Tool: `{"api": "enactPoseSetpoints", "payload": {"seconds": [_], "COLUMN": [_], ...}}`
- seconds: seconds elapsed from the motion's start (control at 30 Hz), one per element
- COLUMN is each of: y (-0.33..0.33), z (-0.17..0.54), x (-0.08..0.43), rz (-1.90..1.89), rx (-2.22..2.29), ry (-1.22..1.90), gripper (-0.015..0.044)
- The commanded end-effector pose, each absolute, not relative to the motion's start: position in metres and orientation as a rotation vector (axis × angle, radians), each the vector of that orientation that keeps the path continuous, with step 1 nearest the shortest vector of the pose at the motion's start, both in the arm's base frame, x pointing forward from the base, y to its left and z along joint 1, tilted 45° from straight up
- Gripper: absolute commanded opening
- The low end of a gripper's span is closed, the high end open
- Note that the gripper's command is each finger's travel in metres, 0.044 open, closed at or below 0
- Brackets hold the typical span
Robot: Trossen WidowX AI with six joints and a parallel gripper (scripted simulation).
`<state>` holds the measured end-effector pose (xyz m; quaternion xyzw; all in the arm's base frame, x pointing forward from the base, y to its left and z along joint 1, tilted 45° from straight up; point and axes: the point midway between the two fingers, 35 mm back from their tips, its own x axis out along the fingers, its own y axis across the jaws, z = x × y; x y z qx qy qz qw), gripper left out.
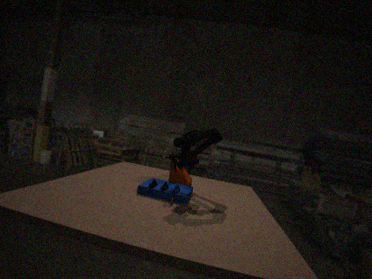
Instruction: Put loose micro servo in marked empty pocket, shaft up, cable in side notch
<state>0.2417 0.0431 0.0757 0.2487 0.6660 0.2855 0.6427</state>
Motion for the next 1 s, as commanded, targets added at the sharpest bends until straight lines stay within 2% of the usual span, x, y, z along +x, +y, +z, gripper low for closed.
{"api": "enactPoseSetpoints", "payload": {"seconds": [0.0, 0.4, 0.97], "y": [0.041, 0.013, 0.013], "z": [0.078, 0.109, 0.109], "x": [0.224, 0.229, 0.229], "rz": [0.663, 0.663, 0.663], "rx": [0.563, 0.566, 0.566], "ry": [1.532, 1.527, 1.527], "gripper": [0.0440, 0.0440, 0.0440]}}
